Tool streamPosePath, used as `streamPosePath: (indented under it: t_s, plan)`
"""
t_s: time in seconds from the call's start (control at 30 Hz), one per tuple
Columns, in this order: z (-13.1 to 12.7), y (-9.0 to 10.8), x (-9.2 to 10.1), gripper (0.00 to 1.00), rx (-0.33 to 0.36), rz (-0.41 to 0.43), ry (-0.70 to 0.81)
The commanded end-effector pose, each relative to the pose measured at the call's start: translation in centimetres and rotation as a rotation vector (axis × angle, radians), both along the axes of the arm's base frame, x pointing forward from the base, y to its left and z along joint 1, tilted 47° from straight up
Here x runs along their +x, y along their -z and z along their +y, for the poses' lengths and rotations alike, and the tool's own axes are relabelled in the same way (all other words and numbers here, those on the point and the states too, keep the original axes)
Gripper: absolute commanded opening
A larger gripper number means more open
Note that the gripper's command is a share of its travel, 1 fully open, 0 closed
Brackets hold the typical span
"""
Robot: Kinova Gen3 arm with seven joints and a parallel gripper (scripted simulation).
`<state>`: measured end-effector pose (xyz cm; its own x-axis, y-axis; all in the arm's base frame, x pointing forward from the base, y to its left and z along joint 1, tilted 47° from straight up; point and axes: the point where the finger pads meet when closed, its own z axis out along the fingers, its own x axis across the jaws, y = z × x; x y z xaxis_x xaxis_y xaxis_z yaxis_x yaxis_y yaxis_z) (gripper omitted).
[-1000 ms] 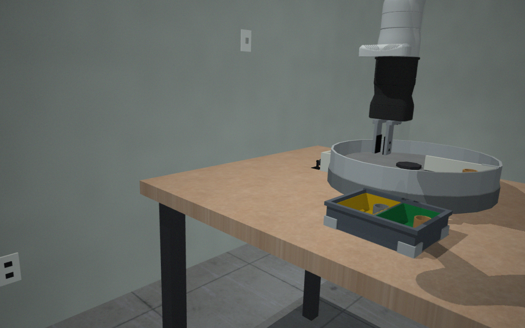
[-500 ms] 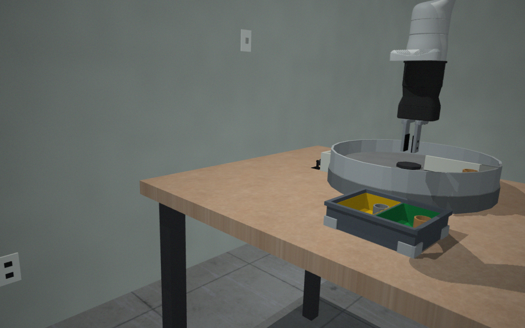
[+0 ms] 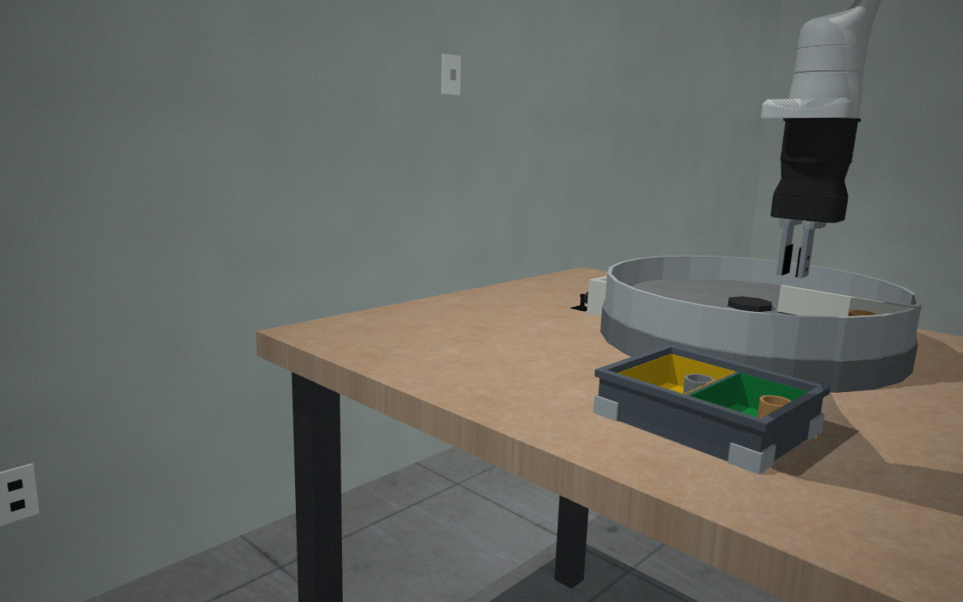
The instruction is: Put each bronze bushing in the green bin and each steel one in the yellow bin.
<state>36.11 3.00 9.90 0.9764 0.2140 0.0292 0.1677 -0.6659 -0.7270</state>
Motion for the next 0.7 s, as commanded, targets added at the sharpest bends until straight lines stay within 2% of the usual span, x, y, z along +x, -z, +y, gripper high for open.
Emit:
streamPosePath:
  t_s: [0.0,0.03,0.1,0.2,0.37,0.47,0.53,0.6,0.67]
  plan:
    - [-1.4,1.8,-0.3,0.4,0.007,0.023,0.02]
    - [-1.4,1.8,-0.3,0.4,0.007,0.023,0.02]
    - [-2.7,3.4,-0.5,0.4,0.006,0.025,0.021]
    - [-2.7,3.4,-0.5,0.4,0.006,0.025,0.021]
    - [-6.0,7.3,-1.1,0.4,0.005,0.03,0.026]
    - [-6.0,7.3,-1.1,0.4,0.005,0.03,0.026]
    - [-7.4,8.8,-1.3,0.4,0.005,0.031,0.027]
    - [-7.4,8.8,-1.3,0.4,0.005,0.031,0.027]
    - [-8.7,10.4,-1.6,0.4,0.005,0.033,0.029]
